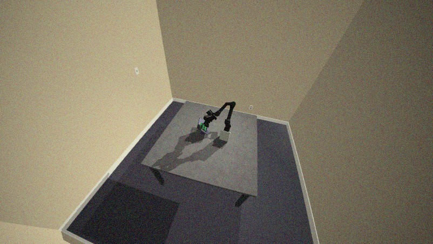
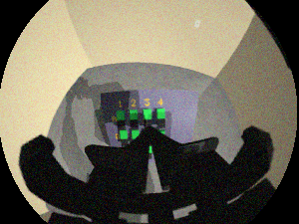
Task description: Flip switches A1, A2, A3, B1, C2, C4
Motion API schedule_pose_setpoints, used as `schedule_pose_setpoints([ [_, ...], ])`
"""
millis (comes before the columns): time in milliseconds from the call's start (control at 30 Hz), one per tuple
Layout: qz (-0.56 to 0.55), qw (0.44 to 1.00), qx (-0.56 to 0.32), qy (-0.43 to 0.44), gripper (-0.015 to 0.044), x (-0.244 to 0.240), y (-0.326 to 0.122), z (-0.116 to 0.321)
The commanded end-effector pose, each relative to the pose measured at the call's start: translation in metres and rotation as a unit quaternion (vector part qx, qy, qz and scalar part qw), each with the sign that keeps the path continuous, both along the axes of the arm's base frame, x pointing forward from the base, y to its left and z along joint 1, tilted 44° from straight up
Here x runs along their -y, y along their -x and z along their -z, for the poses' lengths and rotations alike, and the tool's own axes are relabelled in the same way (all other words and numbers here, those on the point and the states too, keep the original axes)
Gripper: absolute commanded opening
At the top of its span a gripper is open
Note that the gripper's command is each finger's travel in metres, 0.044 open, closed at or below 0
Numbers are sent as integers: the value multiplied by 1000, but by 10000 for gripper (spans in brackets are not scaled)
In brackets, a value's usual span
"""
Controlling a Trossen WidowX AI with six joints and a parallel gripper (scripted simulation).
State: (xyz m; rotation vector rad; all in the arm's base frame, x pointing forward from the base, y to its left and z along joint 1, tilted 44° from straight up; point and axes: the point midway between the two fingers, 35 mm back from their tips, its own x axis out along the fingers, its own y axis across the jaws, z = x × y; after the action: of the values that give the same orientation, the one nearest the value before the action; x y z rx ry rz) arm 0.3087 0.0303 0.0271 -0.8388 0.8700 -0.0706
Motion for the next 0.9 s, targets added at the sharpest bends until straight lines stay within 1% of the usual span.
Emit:
schedule_pose_setpoints([
  [0,-3,1000,-3,2,0,2,-1,4],
  [300,-3,1000,-3,2,0,7,-9,13],
  [867,-3,1000,-3,2,0,7,-9,13],
])
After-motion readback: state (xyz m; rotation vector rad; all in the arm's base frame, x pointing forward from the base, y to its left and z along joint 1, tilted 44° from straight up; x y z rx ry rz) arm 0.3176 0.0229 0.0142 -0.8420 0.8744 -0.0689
